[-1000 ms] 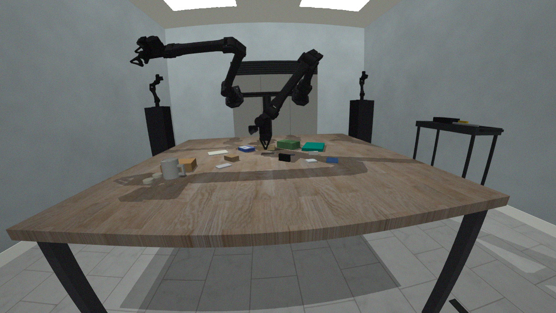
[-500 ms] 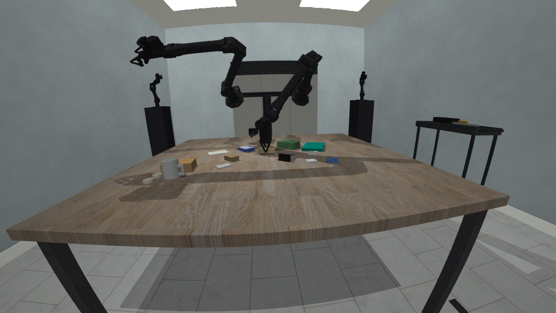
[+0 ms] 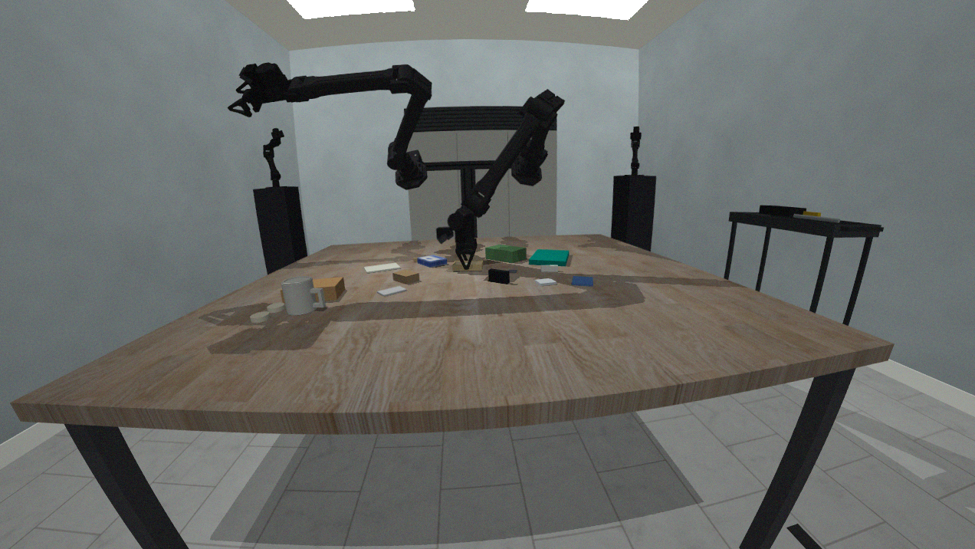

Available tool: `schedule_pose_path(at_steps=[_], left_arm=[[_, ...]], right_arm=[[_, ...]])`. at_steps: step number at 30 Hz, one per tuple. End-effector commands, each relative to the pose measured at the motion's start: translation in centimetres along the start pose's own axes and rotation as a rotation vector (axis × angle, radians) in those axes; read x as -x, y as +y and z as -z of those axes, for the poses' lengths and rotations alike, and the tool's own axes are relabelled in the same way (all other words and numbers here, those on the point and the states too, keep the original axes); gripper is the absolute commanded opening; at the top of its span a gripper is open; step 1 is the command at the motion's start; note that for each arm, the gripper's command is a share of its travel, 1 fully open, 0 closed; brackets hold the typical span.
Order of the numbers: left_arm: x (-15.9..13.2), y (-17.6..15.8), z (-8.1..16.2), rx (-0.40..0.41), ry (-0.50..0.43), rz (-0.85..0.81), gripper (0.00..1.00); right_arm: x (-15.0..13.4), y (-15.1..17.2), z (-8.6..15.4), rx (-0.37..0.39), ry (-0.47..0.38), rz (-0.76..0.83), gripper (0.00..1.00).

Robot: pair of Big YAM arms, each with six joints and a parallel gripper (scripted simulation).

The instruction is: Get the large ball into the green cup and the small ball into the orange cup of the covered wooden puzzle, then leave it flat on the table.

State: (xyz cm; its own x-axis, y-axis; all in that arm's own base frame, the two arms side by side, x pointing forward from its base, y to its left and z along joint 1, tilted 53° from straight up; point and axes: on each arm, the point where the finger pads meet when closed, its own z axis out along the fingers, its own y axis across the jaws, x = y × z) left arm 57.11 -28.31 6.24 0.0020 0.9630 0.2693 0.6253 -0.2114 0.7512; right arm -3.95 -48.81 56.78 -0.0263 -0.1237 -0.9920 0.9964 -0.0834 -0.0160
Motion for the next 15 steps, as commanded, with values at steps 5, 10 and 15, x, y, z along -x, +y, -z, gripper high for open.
schedule_pose_path(at_steps=[5, 10, 15], left_arm=[[-0.82, 1.05, -0.44, 0.012, 0.005, 0.007, 0.69], [-0.85, 0.89, -0.45, 0.009, 0.006, 0.005, 0.69], [-0.85, 0.89, -0.45, 0.009, 0.006, 0.005, 0.69]], right_arm=[[0.76, -0.78, 0.54, -0.014, -0.025, -0.014, 1.0], [0.76, -0.78, 0.54, -0.014, -0.025, -0.014, 1.0], [0.76, -0.78, 0.54, -0.014, -0.025, -0.014, 1.0]])
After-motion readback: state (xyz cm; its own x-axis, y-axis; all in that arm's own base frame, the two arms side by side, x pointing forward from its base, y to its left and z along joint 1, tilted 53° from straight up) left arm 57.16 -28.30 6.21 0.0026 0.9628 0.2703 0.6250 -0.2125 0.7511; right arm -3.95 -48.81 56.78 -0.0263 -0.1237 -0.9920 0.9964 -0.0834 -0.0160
